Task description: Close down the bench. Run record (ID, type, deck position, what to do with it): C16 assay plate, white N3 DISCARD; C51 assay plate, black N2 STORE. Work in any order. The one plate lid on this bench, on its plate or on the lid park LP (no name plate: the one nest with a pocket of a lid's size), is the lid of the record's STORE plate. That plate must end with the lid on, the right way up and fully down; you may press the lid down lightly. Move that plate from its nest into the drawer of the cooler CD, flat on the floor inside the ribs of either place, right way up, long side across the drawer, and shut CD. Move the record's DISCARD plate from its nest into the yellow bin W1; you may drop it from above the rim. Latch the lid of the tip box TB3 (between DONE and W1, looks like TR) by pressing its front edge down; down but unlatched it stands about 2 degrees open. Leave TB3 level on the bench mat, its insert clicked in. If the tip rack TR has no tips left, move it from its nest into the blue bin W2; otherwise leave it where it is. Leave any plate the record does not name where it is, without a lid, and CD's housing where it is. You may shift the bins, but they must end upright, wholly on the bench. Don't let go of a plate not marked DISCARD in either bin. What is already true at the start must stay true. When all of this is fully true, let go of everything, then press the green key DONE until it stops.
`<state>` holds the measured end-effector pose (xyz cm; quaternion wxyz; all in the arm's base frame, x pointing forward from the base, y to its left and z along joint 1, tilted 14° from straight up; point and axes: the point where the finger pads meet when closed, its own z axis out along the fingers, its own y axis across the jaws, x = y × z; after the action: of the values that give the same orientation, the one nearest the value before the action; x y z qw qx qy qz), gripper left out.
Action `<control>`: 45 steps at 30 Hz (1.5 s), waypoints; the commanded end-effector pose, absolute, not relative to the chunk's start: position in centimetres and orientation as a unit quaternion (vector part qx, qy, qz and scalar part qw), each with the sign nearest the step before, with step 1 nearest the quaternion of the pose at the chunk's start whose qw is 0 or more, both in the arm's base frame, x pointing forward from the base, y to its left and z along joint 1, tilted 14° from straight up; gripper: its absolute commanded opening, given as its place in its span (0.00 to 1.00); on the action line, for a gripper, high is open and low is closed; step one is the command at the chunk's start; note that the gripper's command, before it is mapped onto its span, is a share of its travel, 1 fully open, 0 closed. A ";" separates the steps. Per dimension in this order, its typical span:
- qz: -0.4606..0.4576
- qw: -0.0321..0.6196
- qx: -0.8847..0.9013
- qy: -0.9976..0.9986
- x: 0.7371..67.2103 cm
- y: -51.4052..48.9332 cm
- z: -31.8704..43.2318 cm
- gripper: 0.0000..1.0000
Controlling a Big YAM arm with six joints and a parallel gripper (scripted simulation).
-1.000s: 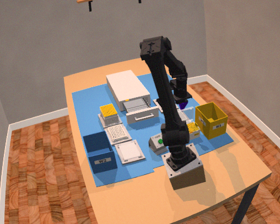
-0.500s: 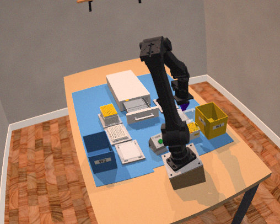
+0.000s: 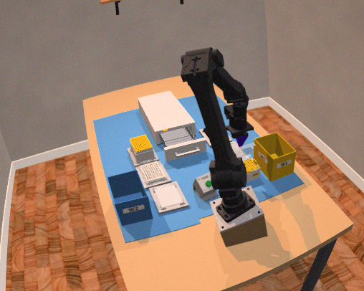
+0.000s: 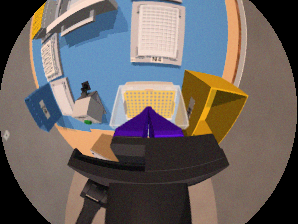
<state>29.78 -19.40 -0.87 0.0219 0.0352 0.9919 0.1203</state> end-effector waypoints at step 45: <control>0.094 0.054 0.032 0.994 29.8 -22.2 3.9 0.00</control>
<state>28.04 -19.78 1.08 0.0236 0.0333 0.9920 0.1193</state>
